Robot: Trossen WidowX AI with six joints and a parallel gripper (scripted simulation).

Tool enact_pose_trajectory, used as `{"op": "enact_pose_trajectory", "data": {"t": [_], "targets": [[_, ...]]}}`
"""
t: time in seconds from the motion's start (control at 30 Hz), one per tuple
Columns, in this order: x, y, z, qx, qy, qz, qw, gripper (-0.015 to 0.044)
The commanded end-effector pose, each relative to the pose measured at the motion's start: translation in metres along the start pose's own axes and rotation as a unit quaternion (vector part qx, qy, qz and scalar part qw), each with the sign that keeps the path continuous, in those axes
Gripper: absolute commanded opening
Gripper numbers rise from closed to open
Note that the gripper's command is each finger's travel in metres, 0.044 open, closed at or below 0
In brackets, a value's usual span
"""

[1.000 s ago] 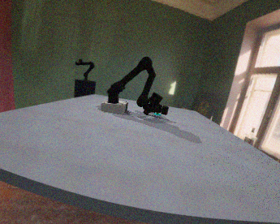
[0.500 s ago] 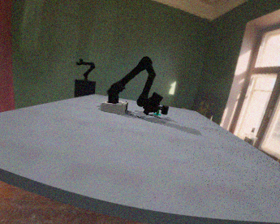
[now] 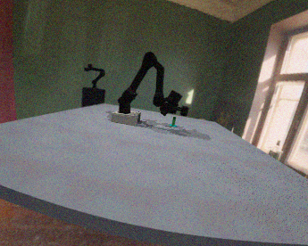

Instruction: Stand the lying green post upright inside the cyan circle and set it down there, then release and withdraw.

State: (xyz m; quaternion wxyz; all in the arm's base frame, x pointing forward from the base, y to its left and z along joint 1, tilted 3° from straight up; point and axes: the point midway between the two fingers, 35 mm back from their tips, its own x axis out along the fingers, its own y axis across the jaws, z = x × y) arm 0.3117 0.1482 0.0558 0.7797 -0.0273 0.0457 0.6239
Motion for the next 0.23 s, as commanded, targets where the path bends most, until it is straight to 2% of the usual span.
{"op": "enact_pose_trajectory", "data": {"t": [0.0, 0.2], "targets": [[-0.002, 0.004, 0.017, 0.002, 0.0, 0.001, 1.0, 0.04], [0.005, -0.008, 0.021, 0.017, 0.02, -0.012, 1.0, 0.04]]}}
